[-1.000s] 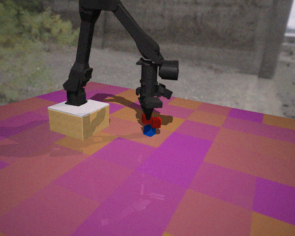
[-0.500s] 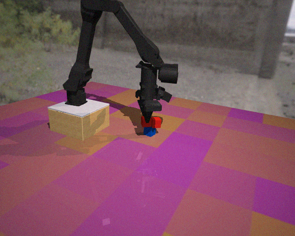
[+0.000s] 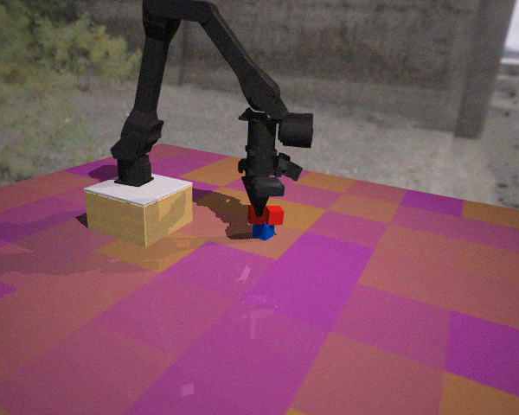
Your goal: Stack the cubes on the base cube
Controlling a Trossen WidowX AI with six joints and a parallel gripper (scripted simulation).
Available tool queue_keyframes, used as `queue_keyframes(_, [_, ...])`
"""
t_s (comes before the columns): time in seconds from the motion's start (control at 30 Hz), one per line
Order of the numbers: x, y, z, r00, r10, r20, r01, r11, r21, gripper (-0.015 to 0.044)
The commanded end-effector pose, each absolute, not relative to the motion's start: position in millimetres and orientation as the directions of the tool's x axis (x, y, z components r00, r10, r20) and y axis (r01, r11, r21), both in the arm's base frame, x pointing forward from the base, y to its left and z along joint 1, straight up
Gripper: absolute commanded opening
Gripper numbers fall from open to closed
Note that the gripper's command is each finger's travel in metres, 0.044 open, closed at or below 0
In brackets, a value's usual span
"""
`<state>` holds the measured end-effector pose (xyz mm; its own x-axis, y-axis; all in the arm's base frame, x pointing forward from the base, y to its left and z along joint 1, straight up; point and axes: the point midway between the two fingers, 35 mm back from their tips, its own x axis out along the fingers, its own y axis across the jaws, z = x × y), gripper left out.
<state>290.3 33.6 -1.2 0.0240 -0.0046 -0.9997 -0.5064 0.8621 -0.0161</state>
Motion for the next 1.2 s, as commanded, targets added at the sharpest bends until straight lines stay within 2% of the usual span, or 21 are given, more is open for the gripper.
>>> queue_keyframes(0.0, [289,34,-2,0.021,-0.002,-1.000,-0.502,0.865,-0.013,0.0105])
queue_keyframes(0.07, [289,34,-2,0.021,-0.002,-1.000,-0.502,0.865,-0.013,0.0105])
queue_keyframes(0.2, [289,34,-2,0.021,-0.002,-1.000,-0.502,0.865,-0.013,0.0205])
queue_keyframes(1.17, [290,34,37,0.024,-0.004,-1.000,-0.506,0.862,-0.016,0.0205])
